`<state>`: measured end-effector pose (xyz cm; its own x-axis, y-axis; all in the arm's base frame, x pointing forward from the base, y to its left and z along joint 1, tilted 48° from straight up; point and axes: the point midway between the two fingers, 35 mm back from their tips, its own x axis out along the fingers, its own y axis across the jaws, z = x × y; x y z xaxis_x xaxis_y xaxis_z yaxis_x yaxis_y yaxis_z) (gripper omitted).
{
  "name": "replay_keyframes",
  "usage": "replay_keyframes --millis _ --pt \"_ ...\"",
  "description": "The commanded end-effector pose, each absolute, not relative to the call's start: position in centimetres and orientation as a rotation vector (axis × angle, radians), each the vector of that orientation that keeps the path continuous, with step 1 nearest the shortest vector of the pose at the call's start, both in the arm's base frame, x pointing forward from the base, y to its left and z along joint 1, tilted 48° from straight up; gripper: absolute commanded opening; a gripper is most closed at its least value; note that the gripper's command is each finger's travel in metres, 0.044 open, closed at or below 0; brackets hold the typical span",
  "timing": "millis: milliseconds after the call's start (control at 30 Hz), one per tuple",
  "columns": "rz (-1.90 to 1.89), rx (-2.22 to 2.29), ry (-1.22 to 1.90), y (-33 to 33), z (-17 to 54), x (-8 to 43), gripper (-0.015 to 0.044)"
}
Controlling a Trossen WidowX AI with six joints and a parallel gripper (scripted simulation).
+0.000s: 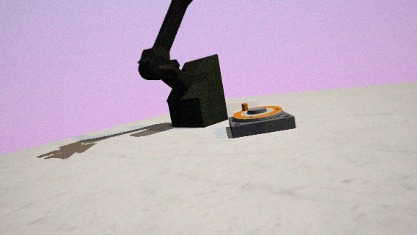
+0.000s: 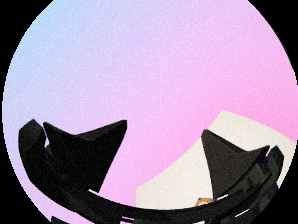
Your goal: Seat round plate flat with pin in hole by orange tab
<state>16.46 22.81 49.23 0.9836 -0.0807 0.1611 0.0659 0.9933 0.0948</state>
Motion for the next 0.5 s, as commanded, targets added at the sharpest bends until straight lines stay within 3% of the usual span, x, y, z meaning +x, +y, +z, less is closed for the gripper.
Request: replay_keyframes --millis 0,300,467 --pt "-0.072 0.078 -0.173 22.8 49.5 16.4 0.0374" --pt "0.021 0.277 -0.422 14.0 56.2 11.5 0.0137" --pt "0.006 0.559 -0.514 3.5 57.5 11.1 0.0006"
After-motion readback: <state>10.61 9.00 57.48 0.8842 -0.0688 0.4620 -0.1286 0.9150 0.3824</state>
